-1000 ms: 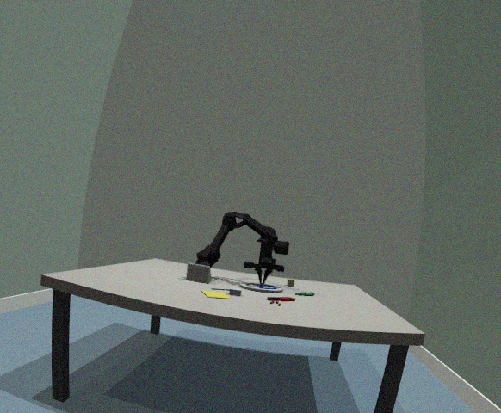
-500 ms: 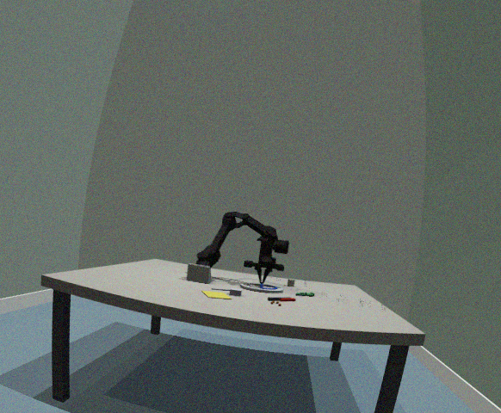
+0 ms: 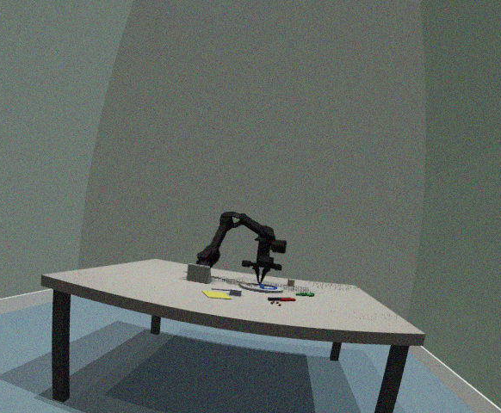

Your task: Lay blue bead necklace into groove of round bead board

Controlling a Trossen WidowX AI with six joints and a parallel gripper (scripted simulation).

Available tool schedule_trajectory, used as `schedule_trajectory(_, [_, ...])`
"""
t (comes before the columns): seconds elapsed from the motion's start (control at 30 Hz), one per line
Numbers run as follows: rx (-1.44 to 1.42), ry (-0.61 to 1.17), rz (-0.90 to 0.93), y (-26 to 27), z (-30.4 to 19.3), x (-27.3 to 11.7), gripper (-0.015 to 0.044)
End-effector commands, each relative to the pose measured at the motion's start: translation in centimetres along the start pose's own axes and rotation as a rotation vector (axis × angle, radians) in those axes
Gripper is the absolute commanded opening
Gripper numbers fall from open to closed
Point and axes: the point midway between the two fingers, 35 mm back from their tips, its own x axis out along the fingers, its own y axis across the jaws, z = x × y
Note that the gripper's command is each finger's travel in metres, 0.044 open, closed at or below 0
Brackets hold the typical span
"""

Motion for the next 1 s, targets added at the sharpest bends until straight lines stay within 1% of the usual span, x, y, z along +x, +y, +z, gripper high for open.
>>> schedule_trajectory(0.0, [0.007,0.009,-0.005,-0.23,-0.11,0.61,0.0000])
schedule_trajectory(0.23, [0.007,0.009,-0.005,-0.23,-0.11,0.71,0.0000])
schedule_trajectory(0.77, [0.007,0.008,-0.004,-0.21,-0.10,-0.05,0.0420])
schedule_trajectory(0.8, [0.009,0.004,-0.006,-0.24,0.00,0.24,0.0440])
schedule_trajectory(0.97, [0.007,0.008,-0.005,-0.24,0.00,-0.08,0.0440])
